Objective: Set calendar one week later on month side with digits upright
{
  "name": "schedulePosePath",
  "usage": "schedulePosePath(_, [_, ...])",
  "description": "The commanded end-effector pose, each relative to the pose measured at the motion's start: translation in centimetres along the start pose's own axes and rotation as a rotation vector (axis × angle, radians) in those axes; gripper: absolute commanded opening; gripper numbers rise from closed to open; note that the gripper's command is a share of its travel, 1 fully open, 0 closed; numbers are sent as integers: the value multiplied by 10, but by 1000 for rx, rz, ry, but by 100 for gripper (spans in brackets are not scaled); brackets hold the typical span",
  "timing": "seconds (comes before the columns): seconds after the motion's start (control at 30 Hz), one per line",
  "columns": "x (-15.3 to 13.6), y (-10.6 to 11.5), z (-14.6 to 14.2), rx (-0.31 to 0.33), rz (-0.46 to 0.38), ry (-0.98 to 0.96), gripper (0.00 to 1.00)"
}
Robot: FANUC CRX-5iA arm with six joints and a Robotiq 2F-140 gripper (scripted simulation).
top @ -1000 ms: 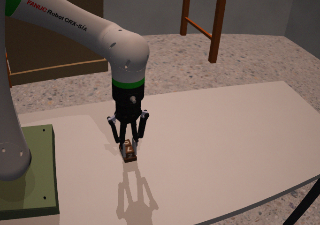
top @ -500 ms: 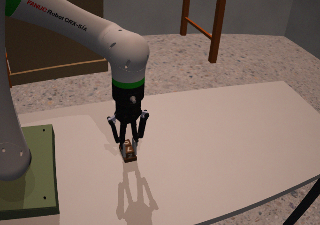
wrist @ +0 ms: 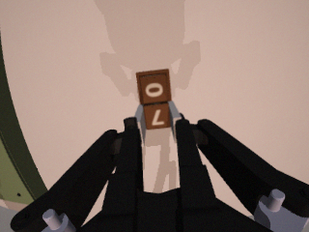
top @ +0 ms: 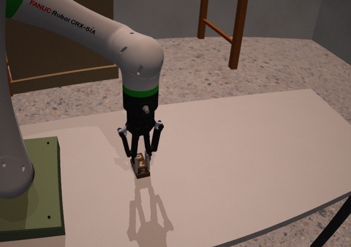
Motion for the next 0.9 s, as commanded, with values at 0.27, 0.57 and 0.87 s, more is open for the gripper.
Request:
schedulePosePath(0.27, [0,0,0,0,0,0,20])
schedulePosePath(0.57, [0,0,0,0,0,0,27])
schedulePosePath(0.87, [0,0,0,0,0,0,29])
Point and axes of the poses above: the point where the finger pads meet when closed, its own y axis back along the fingers, its own z axis across the jaws, x = y × z, the point moved 8 cm from there along y, back along the fingers, and after that the axes turned 6 degrees about -y, right-handed, at the moved point
